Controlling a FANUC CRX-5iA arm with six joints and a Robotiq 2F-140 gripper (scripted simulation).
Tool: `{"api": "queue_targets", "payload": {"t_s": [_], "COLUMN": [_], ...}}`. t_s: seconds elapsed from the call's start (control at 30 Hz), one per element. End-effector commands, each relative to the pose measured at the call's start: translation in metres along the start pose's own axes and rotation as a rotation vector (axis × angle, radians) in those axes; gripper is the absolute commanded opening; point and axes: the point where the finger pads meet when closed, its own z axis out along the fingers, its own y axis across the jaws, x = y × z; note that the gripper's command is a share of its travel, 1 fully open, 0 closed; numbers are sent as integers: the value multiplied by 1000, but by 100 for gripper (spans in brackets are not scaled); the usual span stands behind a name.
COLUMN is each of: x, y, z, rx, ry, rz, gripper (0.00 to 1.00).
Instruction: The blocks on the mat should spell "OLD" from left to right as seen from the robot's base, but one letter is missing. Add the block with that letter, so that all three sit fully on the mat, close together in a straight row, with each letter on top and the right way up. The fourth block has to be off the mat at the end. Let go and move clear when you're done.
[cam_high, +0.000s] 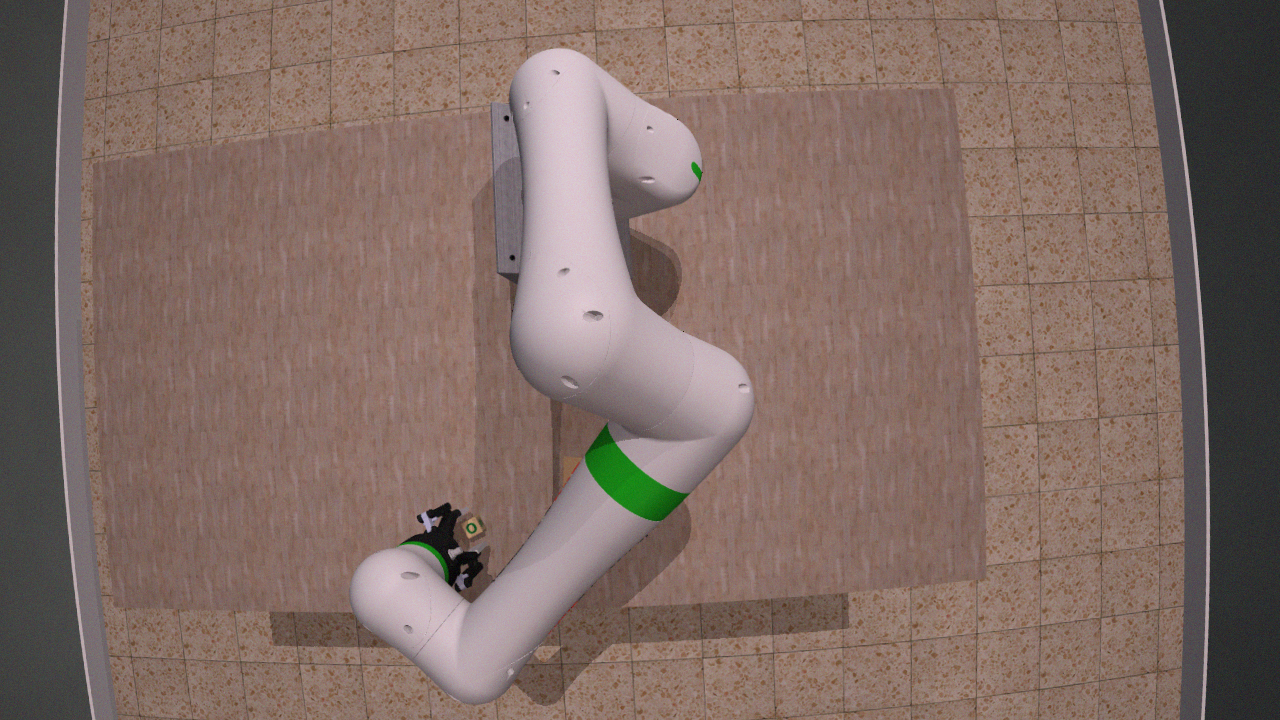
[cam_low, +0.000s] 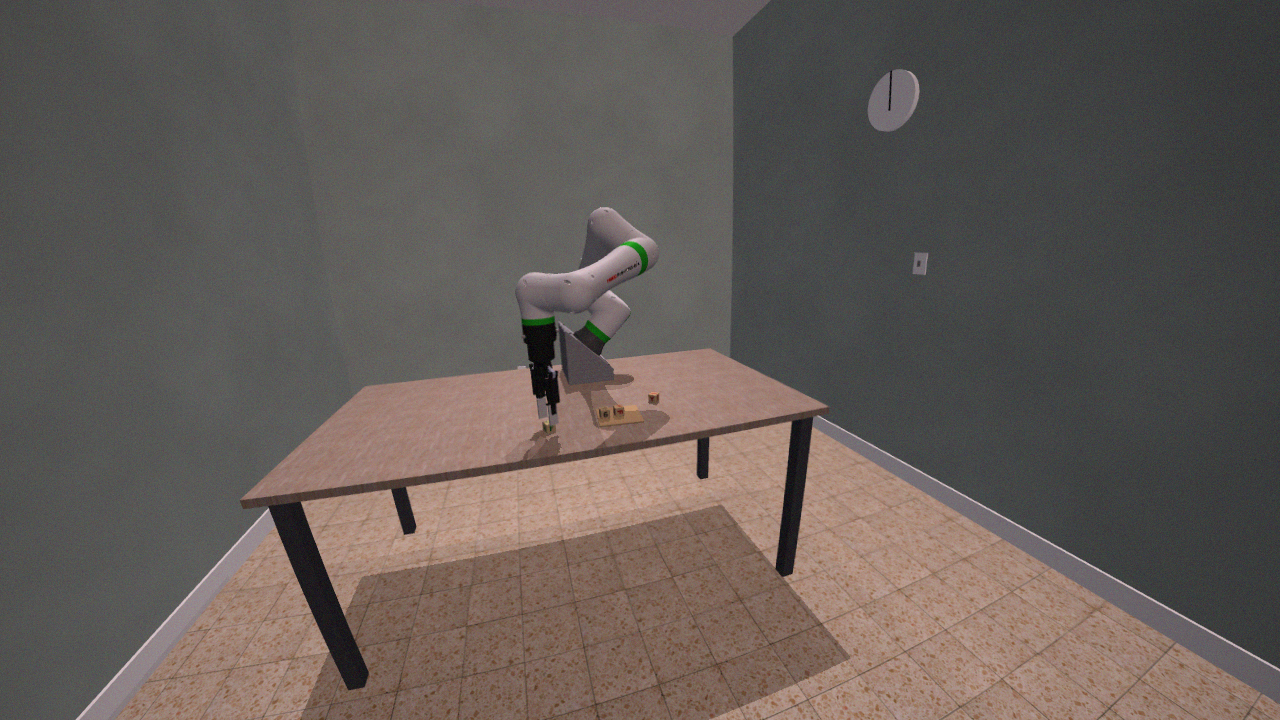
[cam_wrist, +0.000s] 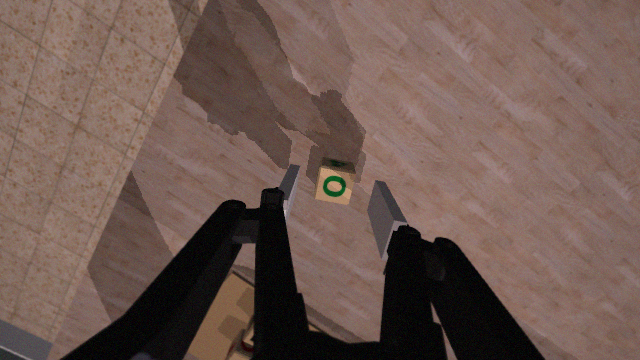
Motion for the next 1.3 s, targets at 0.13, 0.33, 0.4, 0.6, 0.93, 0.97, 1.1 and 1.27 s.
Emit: {"api": "queue_targets", "payload": {"t_s": [0.13, 0.33, 0.4, 0.6, 0.93, 0.97, 1.1, 1.27], "x": [0, 0, 0, 0, 0, 0, 0, 0], "y": [0, 0, 0, 0, 0, 0, 0, 0], "z": [9, 23, 26, 30, 31, 31, 31, 31], "rx": [0, 0, 0, 0, 0, 0, 0, 0], "ry": [1, 1, 1, 1, 1, 1, 1, 1], "rz": [0, 0, 0, 0, 0, 0, 0, 0], "gripper": [40, 40, 40, 40, 40, 28, 28, 28]}}
